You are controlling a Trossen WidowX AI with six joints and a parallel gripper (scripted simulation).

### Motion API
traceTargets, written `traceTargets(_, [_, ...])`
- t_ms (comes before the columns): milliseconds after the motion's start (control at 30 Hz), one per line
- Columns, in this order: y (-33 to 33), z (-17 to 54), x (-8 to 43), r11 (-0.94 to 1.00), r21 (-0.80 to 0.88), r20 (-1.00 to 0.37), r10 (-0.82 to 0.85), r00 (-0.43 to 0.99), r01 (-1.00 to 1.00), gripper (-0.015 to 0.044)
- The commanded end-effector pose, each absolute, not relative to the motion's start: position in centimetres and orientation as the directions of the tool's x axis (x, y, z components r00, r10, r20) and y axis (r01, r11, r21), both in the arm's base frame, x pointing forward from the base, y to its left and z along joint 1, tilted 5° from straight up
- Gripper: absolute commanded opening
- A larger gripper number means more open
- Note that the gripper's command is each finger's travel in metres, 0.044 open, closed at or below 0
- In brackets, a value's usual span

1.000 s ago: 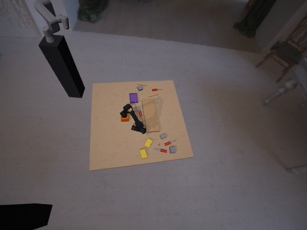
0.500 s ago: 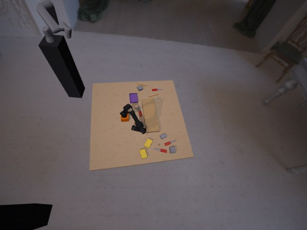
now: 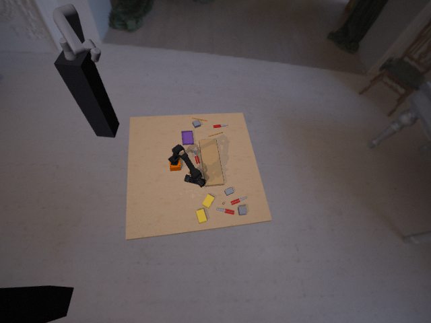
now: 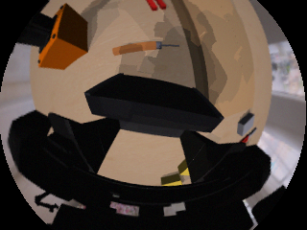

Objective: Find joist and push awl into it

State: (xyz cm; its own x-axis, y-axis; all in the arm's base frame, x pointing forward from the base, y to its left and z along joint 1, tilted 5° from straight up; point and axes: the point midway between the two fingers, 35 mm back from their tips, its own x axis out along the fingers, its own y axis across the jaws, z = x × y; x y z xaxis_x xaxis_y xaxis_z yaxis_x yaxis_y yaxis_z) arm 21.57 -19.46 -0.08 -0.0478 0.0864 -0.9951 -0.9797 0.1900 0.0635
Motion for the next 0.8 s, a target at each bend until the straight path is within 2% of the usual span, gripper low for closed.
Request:
traceTargets(0, [-19.5, 1.0, 21.7, 0.188, 0.059, -0.995, 0.086, -0.043, -0.980, 0.0000])
traceTargets(433, [-19.3, 3.1, 21.8, 0.188, 0.059, -0.996, 0.082, -0.044, -0.980, 0.0000])
traceTargets(767, [-19.1, 2.9, 21.8, 0.186, 0.063, -0.998, 0.009, -0.063, -0.981, 0.0000])
